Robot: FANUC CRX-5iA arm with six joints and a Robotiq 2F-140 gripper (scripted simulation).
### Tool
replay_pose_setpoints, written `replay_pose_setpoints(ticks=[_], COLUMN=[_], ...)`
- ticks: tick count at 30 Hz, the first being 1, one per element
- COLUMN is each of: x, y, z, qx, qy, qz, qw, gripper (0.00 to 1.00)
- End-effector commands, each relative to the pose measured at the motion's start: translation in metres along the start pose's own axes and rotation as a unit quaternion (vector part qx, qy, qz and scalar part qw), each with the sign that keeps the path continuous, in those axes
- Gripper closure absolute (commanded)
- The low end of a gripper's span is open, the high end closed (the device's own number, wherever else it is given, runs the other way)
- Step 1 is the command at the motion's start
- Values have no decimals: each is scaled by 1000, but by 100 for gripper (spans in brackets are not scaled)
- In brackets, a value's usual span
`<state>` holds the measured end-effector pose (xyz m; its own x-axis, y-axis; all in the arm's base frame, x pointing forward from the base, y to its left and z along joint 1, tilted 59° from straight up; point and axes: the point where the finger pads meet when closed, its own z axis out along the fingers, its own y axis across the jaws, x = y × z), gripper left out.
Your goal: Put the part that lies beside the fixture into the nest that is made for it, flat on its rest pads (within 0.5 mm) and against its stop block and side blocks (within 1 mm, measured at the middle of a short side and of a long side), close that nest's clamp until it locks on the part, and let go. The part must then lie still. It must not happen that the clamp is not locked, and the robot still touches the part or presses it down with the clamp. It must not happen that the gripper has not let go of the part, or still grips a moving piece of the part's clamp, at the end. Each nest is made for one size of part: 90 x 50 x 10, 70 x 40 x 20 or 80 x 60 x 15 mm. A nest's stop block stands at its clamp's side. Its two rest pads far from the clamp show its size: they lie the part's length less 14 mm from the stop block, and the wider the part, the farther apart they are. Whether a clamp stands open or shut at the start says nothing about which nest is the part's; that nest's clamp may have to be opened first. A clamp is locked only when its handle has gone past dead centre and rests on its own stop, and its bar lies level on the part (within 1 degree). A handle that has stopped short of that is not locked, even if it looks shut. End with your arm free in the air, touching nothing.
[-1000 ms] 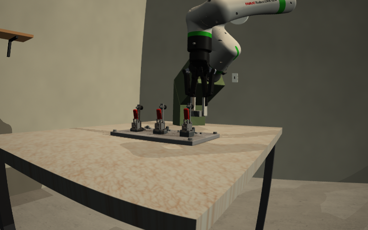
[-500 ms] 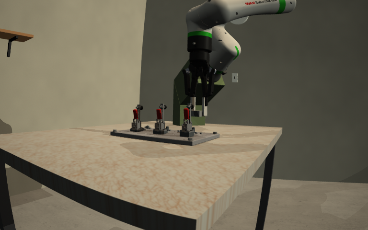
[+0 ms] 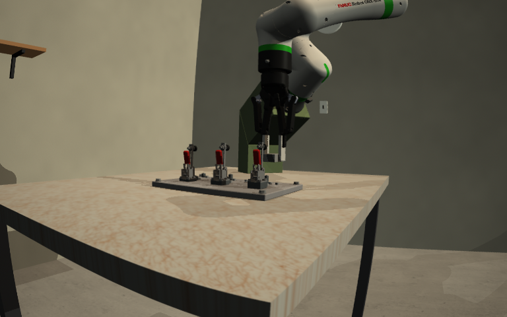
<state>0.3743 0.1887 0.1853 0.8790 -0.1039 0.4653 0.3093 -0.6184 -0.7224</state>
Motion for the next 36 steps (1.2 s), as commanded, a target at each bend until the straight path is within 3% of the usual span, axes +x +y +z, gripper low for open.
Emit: replay_pose_setpoints(ticks=[1,36], x=[0,3], y=[0,0], z=[2,45], qx=[0,0], qy=[0,0], qz=[0,0], qw=[1000,1000], gripper=[100,100])
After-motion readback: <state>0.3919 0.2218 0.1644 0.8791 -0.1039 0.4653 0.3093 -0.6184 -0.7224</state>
